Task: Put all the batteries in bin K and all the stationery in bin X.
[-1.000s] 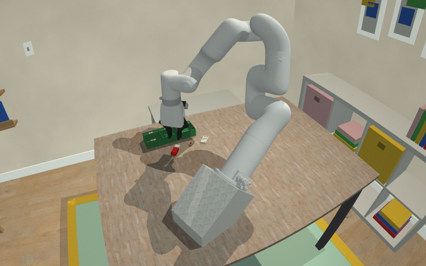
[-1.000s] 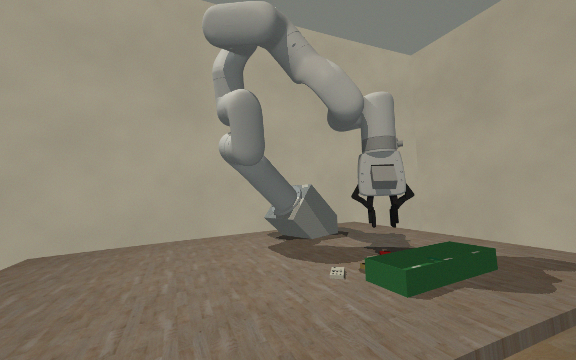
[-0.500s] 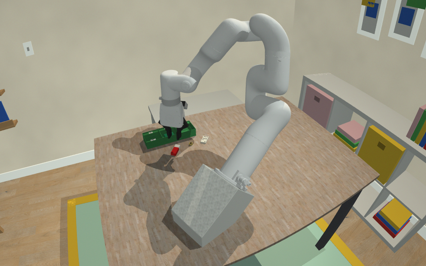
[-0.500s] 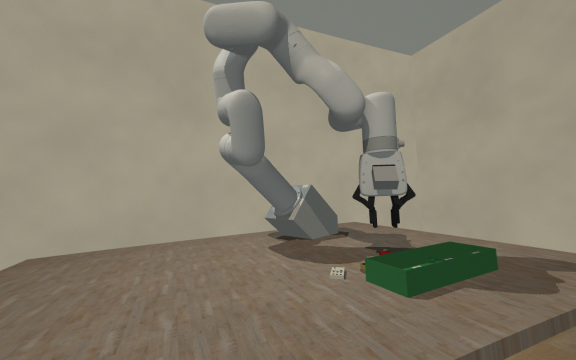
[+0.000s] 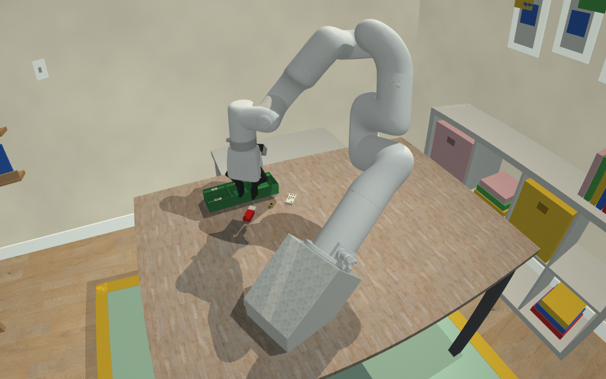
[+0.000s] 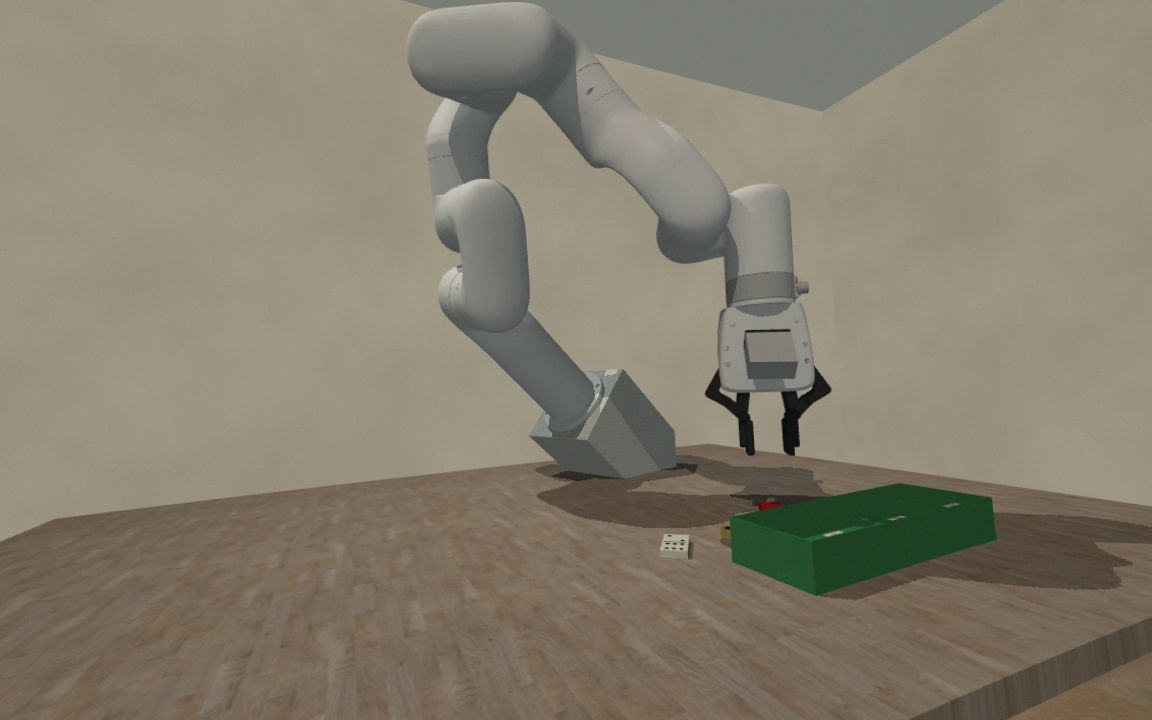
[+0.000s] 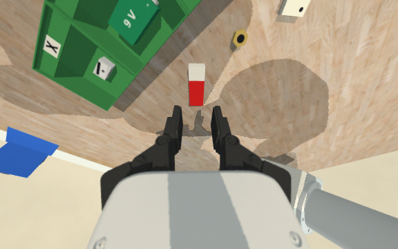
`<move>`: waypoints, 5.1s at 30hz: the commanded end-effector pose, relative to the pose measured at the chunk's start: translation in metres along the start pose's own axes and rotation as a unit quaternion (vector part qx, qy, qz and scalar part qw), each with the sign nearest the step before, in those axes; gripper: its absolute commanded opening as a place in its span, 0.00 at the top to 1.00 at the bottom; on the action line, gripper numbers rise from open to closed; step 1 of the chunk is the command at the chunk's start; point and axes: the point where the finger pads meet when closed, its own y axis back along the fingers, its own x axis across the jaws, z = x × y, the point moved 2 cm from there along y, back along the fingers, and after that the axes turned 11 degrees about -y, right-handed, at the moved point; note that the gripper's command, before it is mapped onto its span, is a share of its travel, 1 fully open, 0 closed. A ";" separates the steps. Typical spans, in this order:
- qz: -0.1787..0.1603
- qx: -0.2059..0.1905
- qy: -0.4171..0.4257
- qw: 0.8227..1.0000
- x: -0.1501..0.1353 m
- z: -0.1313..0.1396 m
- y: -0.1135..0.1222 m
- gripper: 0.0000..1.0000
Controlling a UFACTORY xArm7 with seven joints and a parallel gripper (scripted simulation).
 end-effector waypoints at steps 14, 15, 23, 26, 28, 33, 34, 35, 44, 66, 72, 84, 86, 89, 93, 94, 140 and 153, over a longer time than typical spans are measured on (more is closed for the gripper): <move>-0.002 0.000 0.000 1.000 -0.002 0.000 -0.047 0.62; -0.002 0.000 0.000 1.000 -0.002 0.000 -0.051 0.62; -0.002 0.000 0.000 1.000 -0.003 0.001 -0.060 0.62; -0.002 0.000 0.000 1.000 -0.003 0.001 -0.061 0.62; -0.002 0.000 0.000 1.000 -0.003 0.001 -0.064 0.62; -0.002 0.000 0.000 1.000 -0.002 0.000 -0.071 0.62; -0.002 0.000 0.000 1.000 -0.002 0.000 -0.072 0.62; -0.002 0.000 0.000 1.000 -0.002 0.000 -0.072 0.62; -0.002 0.000 0.000 1.000 -0.002 0.000 -0.072 0.62; -0.002 0.000 0.000 1.000 -0.001 0.000 -0.072 1.00; -0.002 0.000 0.000 1.000 -0.001 0.000 -0.072 1.00; -0.002 0.000 0.000 1.000 -0.001 0.000 -0.055 1.00; -0.002 0.000 0.000 1.000 -0.001 0.000 -0.049 1.00; -0.002 0.000 0.000 1.000 -0.001 0.000 -0.045 1.00; -0.002 0.000 0.000 1.000 -0.001 0.000 -0.032 1.00; -0.002 0.000 0.000 1.000 -0.001 0.000 -0.029 1.00; -0.006 -0.002 -0.165 0.986 -0.111 -0.003 -0.012 1.00; -0.007 -0.004 -0.356 0.934 -0.133 -0.004 -0.012 1.00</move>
